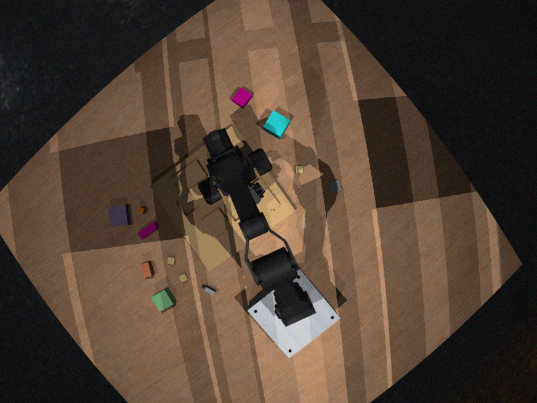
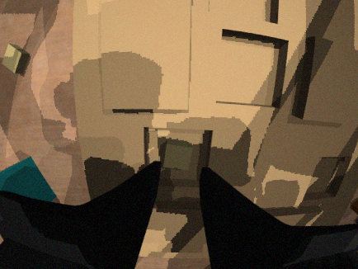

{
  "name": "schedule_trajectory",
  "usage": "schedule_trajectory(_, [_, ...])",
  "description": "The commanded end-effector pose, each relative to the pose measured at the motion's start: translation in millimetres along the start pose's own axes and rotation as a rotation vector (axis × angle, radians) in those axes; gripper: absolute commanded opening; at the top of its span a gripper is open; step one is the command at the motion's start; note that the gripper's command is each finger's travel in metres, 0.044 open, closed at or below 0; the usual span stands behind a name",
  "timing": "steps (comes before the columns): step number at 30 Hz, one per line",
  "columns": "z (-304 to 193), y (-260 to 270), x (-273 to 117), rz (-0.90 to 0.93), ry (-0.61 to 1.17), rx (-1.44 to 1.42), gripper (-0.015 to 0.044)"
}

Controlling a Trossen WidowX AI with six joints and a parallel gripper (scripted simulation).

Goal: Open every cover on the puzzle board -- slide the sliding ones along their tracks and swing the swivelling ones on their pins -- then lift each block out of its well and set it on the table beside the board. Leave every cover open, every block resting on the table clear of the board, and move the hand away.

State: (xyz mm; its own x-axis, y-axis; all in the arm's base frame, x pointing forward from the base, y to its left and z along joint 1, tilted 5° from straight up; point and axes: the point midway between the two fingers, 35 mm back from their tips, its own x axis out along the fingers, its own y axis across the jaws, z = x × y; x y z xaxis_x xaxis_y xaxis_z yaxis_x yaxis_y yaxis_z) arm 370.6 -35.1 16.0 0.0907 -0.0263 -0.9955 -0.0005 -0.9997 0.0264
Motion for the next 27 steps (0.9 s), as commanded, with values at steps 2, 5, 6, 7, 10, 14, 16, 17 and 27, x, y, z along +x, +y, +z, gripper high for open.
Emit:
schedule_trajectory(2, [-3.6,0.9,-31.4,0.005,0.023,0.005,0.0144])
schedule_trajectory(5, [-3.6,0.9,-31.9,0.005,0.023,0.005,0.0144])
schedule_trajectory(6, [-3.7,0.9,-30.7,0.005,0.023,0.005,0.0144])
schedule_trajectory(7, [-3.8,0.9,-28.9,0.005,0.023,0.005,0.0144])
schedule_trajectory(10, [-3.9,0.8,-20.6,0.005,0.023,0.005,0.0144])
schedule_trajectory(14, [-4.0,0.6,-6.4,0.005,0.023,0.005,0.0144])
schedule_trajectory(16, [-4.2,0.6,-0.4,0.005,0.023,0.005,0.0144])
schedule_trajectory(17, [-4.3,0.6,1.2,0.005,0.023,0.005,0.0144])
schedule_trajectory(27, [-4.3,0.6,2.6,0.005,0.023,0.005,0.0144])
